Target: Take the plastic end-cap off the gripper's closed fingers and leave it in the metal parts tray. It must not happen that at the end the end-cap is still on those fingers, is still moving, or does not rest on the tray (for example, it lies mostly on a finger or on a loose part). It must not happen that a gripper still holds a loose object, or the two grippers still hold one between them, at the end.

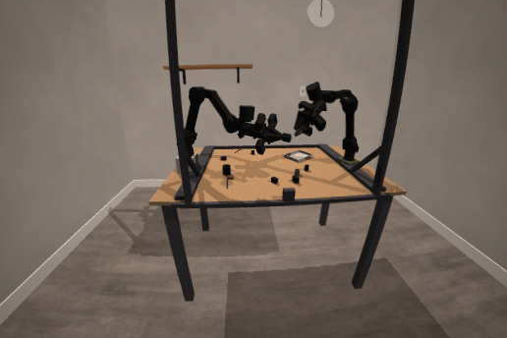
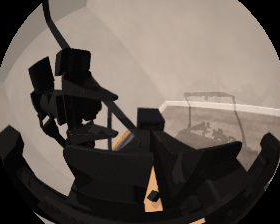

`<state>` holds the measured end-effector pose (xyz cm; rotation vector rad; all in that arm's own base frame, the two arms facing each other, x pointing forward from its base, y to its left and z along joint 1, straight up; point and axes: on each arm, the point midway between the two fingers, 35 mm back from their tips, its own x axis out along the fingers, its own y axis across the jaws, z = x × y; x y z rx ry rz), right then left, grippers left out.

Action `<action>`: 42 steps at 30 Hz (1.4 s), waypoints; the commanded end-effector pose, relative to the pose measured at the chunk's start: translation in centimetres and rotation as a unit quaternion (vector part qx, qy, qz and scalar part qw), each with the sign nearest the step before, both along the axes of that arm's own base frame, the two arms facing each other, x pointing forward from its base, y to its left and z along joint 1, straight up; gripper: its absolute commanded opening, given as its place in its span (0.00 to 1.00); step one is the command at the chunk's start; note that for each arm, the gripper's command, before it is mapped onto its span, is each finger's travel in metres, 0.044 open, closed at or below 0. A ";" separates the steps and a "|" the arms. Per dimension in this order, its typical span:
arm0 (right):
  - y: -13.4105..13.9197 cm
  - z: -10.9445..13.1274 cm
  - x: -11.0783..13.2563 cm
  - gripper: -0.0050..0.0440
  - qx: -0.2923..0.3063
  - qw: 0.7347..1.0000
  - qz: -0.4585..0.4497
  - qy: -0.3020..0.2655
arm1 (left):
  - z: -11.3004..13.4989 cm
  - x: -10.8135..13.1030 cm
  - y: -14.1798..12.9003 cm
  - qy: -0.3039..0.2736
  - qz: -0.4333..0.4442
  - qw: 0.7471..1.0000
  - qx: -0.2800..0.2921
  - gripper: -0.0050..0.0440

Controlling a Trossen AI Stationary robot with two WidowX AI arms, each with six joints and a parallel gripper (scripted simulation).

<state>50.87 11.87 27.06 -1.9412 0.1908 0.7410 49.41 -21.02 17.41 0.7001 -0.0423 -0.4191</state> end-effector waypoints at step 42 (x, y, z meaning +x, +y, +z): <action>0.4 0.4 2.3 0.54 0.009 1.000 -0.003 -0.022 | 1.6 0.0 -0.1 -0.014 -0.002 1.000 -0.009 0.10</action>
